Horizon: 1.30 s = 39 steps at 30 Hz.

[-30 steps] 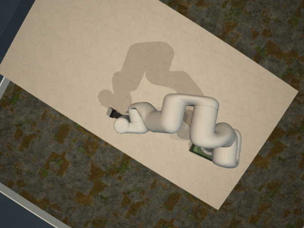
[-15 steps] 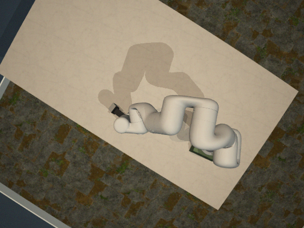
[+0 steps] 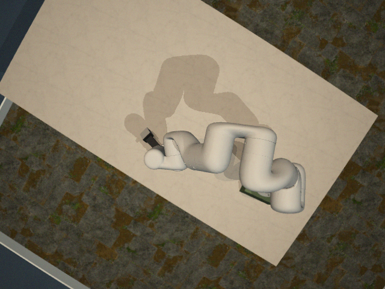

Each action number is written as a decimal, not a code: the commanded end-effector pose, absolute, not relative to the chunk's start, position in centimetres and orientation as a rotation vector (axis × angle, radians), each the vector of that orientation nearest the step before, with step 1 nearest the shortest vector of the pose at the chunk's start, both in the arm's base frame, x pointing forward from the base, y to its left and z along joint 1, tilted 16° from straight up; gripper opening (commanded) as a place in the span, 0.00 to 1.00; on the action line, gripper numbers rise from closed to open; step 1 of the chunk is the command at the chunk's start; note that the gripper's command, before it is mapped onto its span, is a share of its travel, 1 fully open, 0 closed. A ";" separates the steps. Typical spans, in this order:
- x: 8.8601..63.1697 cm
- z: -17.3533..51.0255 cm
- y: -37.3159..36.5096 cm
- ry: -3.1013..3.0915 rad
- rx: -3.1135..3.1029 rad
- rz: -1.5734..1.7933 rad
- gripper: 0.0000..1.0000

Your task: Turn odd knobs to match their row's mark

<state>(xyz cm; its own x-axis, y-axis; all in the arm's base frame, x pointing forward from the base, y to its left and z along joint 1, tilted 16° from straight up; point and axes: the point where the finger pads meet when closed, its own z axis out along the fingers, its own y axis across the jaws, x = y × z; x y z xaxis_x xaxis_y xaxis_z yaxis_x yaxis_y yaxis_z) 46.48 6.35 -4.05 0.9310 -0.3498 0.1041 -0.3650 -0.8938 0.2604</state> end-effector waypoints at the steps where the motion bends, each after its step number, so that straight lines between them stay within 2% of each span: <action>1: 46.6 -3.9 6.5 -0.533 2.814 0.085 0.08; 6: 46.6 -3.9 6.5 -0.533 2.814 0.085 0.08; 7: 46.6 -3.9 6.5 -0.533 2.814 0.085 0.19; 39: 46.6 -2.5 6.9 -0.533 2.814 0.085 0.19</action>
<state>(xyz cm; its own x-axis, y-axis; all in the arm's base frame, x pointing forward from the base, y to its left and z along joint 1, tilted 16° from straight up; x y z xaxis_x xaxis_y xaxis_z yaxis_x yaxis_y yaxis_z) 46.45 6.55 -3.30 0.9304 -0.3514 0.1042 -0.3665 -0.8930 0.2610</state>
